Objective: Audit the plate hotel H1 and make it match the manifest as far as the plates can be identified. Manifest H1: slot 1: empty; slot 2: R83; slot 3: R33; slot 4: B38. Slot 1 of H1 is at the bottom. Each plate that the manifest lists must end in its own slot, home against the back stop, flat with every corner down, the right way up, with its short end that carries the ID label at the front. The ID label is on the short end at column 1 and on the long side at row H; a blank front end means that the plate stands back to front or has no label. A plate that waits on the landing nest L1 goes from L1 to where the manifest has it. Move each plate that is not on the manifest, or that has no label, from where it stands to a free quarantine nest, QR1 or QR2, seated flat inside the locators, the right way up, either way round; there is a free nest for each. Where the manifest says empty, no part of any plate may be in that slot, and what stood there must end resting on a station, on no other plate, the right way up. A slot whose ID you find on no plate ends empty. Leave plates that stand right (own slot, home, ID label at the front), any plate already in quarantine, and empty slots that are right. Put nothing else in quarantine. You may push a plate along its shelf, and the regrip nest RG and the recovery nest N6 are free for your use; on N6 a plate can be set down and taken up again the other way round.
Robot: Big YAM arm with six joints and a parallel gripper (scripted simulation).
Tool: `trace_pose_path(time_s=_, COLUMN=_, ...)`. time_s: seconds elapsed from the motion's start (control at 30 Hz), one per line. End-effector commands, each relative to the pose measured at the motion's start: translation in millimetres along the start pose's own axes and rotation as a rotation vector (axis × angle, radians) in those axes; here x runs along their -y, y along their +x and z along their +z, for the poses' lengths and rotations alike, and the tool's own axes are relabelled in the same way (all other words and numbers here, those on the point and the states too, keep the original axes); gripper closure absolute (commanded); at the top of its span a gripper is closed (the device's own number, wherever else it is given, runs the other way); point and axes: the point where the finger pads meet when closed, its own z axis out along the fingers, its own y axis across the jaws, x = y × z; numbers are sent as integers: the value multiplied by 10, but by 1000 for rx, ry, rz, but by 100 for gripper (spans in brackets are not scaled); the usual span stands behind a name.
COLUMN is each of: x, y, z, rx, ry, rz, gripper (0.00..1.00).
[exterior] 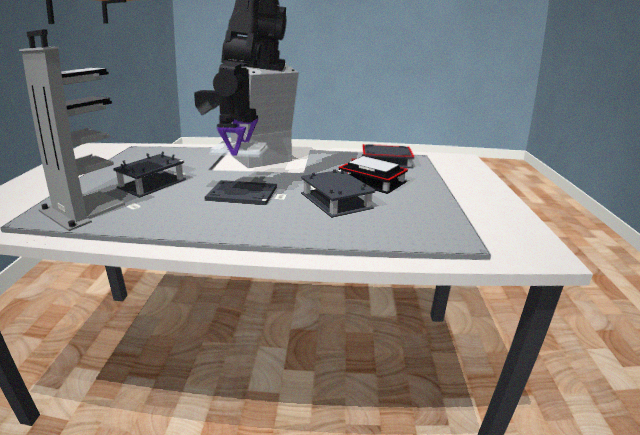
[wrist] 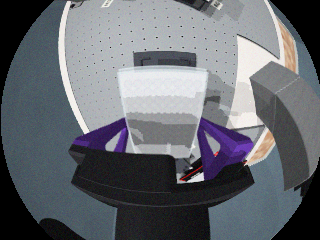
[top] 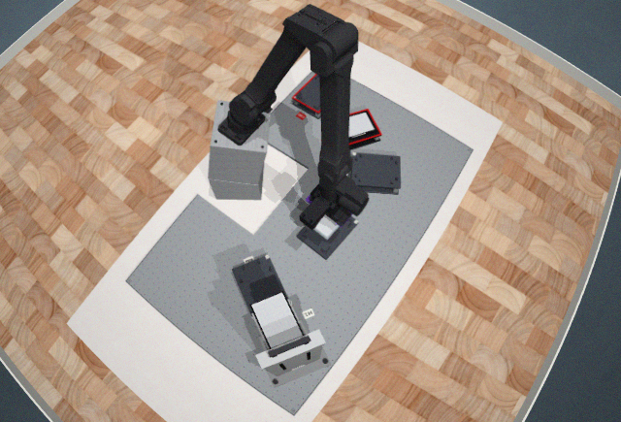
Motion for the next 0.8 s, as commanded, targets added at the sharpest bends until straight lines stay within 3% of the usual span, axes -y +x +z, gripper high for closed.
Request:
trace_pose_path(time_s=0.0, x=3, y=-45, z=-102, rx=3, ry=-2, rz=2, gripper=14)
trace_pose_path(time_s=0.77, x=-22, y=-30, z=-663, rx=2, ry=-6, rz=-2, gripper=14)
